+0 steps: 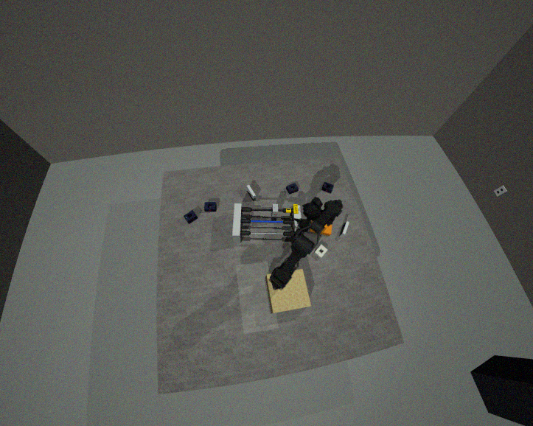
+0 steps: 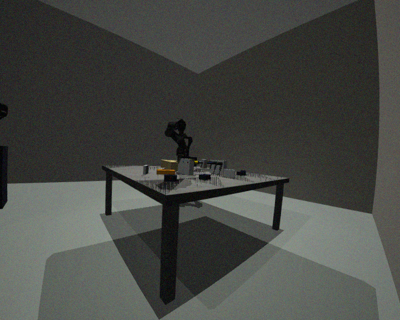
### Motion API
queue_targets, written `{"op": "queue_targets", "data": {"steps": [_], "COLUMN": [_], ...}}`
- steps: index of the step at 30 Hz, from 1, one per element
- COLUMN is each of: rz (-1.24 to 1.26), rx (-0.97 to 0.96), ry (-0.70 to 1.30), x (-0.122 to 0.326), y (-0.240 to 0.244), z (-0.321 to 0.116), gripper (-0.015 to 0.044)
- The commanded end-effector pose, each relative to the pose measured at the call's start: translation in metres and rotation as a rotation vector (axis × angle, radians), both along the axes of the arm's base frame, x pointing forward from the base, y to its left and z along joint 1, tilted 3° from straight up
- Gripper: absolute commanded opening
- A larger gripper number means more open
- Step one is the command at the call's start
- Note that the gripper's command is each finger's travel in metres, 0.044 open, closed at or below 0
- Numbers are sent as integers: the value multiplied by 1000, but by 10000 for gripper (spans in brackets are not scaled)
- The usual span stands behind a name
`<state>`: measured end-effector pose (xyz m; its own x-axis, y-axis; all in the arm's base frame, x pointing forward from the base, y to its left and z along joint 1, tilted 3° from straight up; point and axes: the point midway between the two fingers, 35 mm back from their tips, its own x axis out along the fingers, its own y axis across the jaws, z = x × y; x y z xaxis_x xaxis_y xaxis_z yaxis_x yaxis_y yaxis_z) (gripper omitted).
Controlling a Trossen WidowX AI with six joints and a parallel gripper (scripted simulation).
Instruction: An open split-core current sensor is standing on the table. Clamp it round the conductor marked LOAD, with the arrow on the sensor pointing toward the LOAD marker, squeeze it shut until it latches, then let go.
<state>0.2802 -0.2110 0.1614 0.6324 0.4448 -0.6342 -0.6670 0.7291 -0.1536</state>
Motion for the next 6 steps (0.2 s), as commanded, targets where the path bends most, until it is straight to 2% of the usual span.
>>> {"op": "queue_targets", "data": {"steps": [1, 5, 6], "rz": [5, 130, 43], "rx": [-4, -117, -57], "ry": [13, 171, 81], "x": [1, 27, 8], "y": [1, 22, 5], "z": [-1, -8, -3], "gripper": [440, 440, 440]}}
